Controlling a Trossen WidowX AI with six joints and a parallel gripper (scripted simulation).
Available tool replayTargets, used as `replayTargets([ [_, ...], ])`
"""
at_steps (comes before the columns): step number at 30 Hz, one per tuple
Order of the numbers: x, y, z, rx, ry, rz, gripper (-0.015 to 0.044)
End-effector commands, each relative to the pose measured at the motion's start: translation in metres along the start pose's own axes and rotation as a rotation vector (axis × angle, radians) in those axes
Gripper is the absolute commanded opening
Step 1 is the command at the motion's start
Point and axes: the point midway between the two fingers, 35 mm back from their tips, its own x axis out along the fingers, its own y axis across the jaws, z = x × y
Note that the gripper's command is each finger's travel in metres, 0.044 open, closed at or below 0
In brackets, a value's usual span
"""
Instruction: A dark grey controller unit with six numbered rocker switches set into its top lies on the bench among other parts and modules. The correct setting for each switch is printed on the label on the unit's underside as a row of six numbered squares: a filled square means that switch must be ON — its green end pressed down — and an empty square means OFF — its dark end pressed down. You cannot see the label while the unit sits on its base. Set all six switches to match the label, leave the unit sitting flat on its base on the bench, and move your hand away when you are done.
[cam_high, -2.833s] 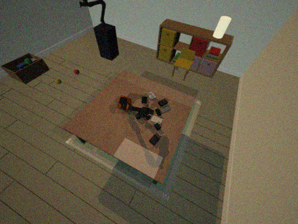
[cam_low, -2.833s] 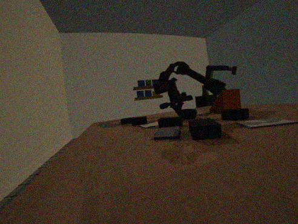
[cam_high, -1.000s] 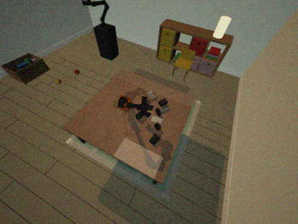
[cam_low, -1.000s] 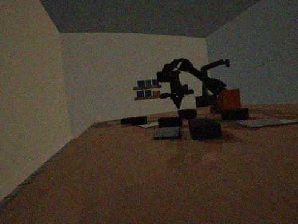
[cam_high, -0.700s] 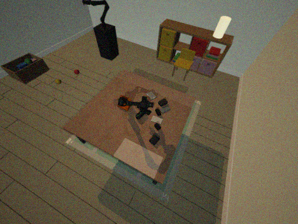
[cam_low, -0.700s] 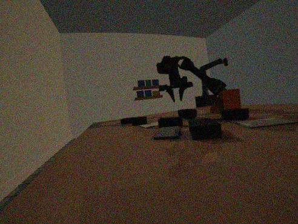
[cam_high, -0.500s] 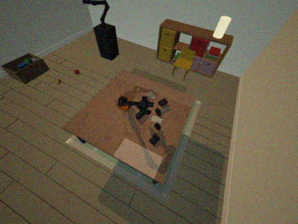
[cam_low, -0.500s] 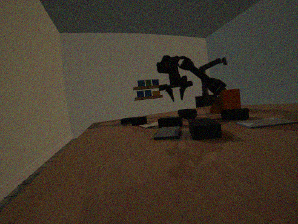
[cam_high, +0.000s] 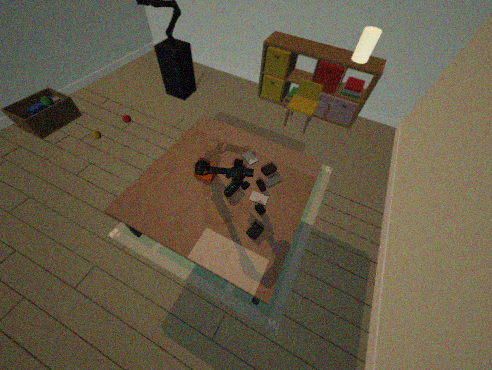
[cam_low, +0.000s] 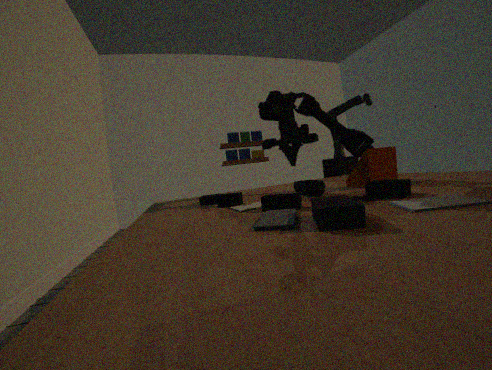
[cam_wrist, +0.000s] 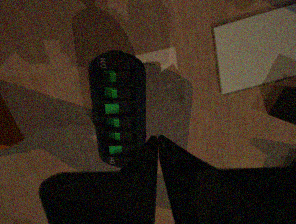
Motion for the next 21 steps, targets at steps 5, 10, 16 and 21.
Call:
replayTargets([
  [5, 0.0, 0.0, 0.0, 0.0, 0.0, 0.0, 0.0026],
  [10, 0.0, 0.0, 0.0, 0.0, 0.0, 0.0, 0.0157],
  [16, 0.0, 0.0, 0.0, 0.0, 0.0, 0.0, 0.0315],
  [21, 0.0, 0.0, 0.0, 0.0, 0.0, 0.0, 0.044],
])
